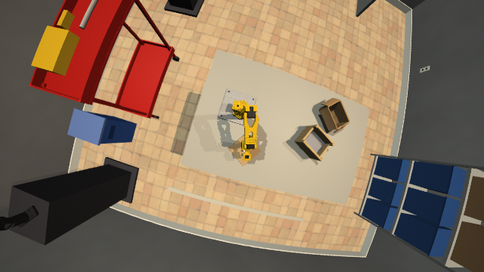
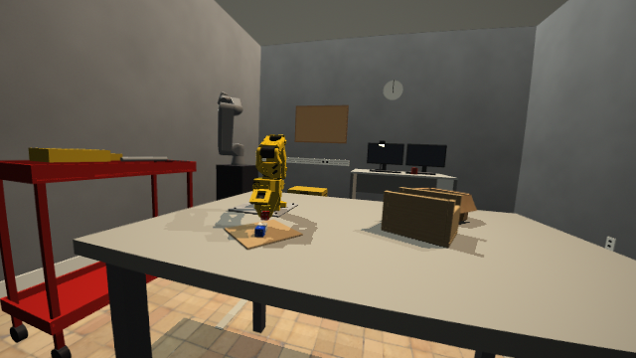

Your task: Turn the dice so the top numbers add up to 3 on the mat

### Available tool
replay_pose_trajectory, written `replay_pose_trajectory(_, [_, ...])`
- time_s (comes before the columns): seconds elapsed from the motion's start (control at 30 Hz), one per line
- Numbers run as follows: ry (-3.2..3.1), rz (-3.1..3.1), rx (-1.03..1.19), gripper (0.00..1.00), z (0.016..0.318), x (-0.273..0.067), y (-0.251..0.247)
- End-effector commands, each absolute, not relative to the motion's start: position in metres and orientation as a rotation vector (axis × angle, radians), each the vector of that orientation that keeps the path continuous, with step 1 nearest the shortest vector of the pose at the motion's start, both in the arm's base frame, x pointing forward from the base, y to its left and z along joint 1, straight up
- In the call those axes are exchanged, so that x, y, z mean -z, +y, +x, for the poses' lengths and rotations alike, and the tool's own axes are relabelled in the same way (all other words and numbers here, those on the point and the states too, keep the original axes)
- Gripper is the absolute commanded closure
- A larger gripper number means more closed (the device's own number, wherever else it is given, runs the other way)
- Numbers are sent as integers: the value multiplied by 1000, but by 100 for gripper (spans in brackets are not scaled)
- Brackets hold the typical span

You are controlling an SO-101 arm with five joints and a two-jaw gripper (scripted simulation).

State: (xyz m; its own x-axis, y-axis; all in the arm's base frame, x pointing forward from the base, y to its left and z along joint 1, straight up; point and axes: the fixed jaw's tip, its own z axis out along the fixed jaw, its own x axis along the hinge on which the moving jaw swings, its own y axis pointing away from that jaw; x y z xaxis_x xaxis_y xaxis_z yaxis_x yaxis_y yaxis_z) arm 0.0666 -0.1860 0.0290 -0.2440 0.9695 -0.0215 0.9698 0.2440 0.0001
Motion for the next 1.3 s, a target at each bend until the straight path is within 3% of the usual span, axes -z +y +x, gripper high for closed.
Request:
replay_pose_trajectory(0.0, [2473,1933,3,100,64,-24,-184])
replay_pose_trajectory(1.27, [2473,1933,3,100,64,-12,-184])
